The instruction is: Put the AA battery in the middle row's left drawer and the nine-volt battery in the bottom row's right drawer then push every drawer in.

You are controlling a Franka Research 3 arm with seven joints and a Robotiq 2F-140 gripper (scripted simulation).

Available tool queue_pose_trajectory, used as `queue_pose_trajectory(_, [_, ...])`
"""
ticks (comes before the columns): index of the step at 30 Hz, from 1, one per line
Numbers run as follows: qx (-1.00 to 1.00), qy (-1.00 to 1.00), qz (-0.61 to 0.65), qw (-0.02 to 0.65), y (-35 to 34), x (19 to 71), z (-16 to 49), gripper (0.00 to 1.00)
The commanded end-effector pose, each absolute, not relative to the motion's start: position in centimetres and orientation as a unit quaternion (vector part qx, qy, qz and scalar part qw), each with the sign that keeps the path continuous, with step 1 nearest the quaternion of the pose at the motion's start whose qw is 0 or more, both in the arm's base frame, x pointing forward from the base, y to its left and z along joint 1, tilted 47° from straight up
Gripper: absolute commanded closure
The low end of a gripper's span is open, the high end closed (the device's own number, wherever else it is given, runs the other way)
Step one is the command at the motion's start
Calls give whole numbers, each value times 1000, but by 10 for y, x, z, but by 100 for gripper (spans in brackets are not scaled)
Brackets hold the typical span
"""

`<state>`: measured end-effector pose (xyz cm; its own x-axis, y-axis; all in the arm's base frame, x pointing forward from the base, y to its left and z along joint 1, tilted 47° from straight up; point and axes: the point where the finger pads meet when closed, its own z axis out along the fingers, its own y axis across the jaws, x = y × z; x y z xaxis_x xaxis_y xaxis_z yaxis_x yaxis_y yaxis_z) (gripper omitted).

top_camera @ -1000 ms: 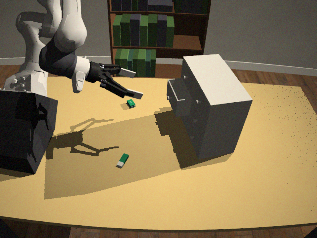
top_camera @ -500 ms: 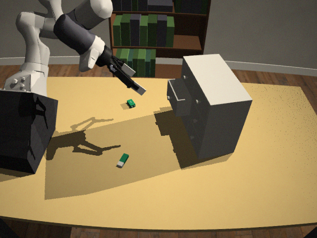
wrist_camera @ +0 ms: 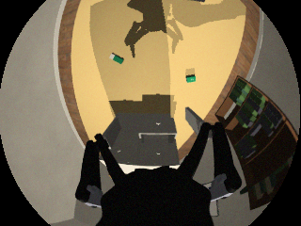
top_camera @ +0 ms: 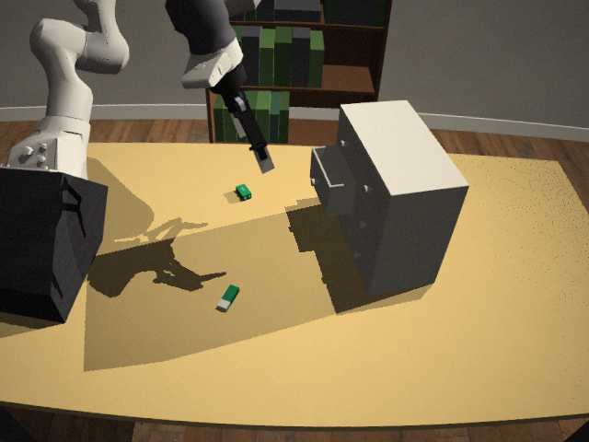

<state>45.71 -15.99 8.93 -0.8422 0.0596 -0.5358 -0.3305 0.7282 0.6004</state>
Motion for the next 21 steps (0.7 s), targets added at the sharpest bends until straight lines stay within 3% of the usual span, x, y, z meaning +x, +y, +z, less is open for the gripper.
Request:
queue_pose_trajectory(1, [-19, 900, 391, 192, -157, 449, 89, 0])
queue_pose_trajectory(10, [-46, 912, 388, 127, -161, 449, 92, 0])
queue_pose_trajectory(21, [-56, 914, 387, 105, -162, 448, 93, 0])
